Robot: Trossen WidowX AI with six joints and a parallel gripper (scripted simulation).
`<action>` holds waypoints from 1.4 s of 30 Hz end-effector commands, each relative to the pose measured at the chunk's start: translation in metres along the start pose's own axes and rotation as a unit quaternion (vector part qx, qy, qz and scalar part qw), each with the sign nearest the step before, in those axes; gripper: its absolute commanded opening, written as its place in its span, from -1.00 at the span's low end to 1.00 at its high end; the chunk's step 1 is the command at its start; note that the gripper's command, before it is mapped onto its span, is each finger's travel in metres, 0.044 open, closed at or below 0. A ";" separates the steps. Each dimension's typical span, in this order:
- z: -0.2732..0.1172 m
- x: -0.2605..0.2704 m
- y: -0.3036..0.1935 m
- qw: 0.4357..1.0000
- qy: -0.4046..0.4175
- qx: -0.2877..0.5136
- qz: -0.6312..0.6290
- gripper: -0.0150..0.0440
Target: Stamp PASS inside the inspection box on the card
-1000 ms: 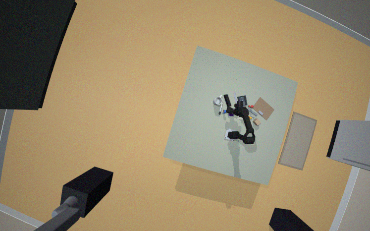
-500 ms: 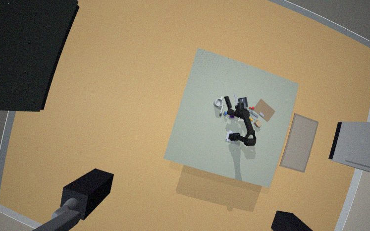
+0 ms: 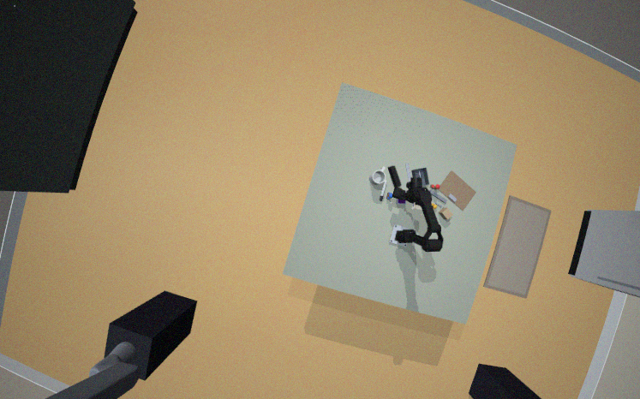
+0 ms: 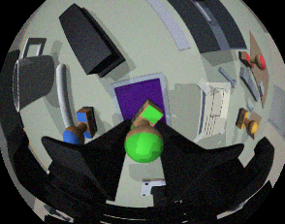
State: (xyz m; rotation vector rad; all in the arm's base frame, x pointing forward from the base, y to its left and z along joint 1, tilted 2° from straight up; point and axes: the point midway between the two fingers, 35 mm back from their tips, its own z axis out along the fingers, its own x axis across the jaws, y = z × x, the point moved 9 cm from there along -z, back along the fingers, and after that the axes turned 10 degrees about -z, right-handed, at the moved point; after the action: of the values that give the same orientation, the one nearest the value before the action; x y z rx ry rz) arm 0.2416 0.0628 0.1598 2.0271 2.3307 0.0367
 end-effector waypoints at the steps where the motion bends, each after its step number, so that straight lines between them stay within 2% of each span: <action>1: 0.002 0.000 0.000 1.000 -0.002 0.000 0.000 -0.49; 42: -0.002 0.000 0.000 1.000 -0.002 0.000 0.000 -0.49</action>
State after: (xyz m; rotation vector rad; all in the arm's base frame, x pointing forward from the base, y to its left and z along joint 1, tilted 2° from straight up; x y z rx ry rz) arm 0.2420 0.0629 0.1603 2.0265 2.3298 0.0377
